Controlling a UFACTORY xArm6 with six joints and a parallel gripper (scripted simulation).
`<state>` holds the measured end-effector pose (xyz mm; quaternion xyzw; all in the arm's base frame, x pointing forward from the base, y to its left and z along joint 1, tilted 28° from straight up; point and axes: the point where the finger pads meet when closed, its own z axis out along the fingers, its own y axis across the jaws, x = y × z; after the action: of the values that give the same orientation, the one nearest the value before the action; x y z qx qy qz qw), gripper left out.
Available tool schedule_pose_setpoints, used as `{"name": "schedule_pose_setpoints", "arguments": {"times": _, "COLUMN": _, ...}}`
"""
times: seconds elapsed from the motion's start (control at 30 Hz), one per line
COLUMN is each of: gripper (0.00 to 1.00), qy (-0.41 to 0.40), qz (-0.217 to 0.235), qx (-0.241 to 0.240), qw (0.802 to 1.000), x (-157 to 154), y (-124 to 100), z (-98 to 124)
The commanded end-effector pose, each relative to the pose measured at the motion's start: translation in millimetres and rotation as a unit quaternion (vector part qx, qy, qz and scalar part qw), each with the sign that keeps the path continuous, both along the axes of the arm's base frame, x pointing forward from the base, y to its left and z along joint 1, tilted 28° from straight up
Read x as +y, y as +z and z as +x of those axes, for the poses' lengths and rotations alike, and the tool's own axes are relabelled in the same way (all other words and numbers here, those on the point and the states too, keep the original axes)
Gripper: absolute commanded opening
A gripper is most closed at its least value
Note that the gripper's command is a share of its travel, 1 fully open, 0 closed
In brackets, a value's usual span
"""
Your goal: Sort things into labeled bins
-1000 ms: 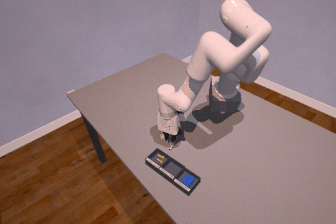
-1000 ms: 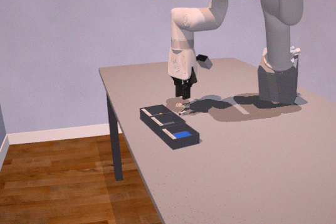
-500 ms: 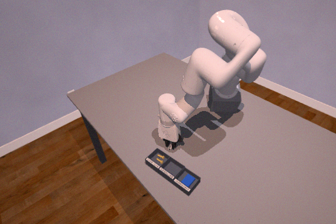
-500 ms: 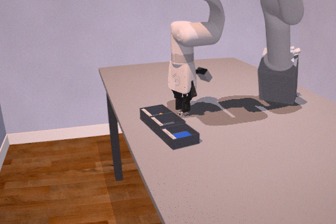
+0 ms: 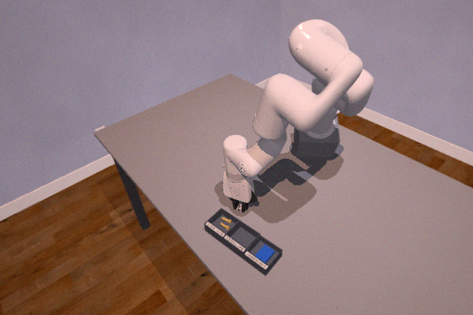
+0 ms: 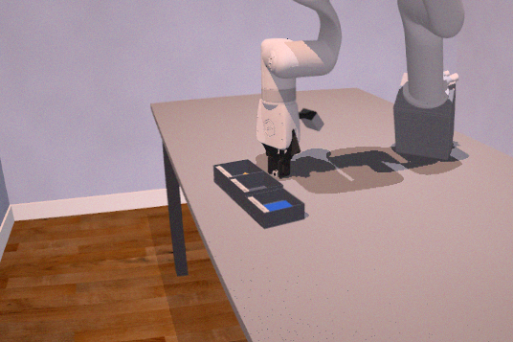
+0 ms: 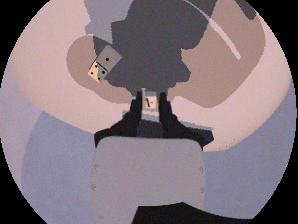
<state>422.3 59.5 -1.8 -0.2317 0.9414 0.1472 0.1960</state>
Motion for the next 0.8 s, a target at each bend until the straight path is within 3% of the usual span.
{"name": "schedule_pose_setpoints", "arguments": {"times": 0.0, "gripper": 0.29, "qy": 0.000, "qz": 0.000, "qx": -0.002, "qw": 1.000, "x": 0.0, "y": 0.3, "z": 1.1}}
{"name": "schedule_pose_setpoints", "arguments": {"times": 0.27, "gripper": 0.29, "qy": 0.000, "qz": 0.000, "qx": -0.002, "qw": 1.000, "x": 0.0, "y": 0.3, "z": 0.9}}
{"name": "schedule_pose_setpoints", "arguments": {"times": 0.3, "gripper": 0.00, "qy": 0.000, "qz": 0.000, "qx": -0.002, "qw": 1.000, "x": 0.0, "y": 0.3, "z": 0.9}}
{"name": "schedule_pose_setpoints", "arguments": {"times": 0.77, "gripper": 0.00, "qy": 0.000, "qz": 0.000, "qx": -0.002, "qw": 1.000, "x": 0.0, "y": 0.3, "z": 0.9}}
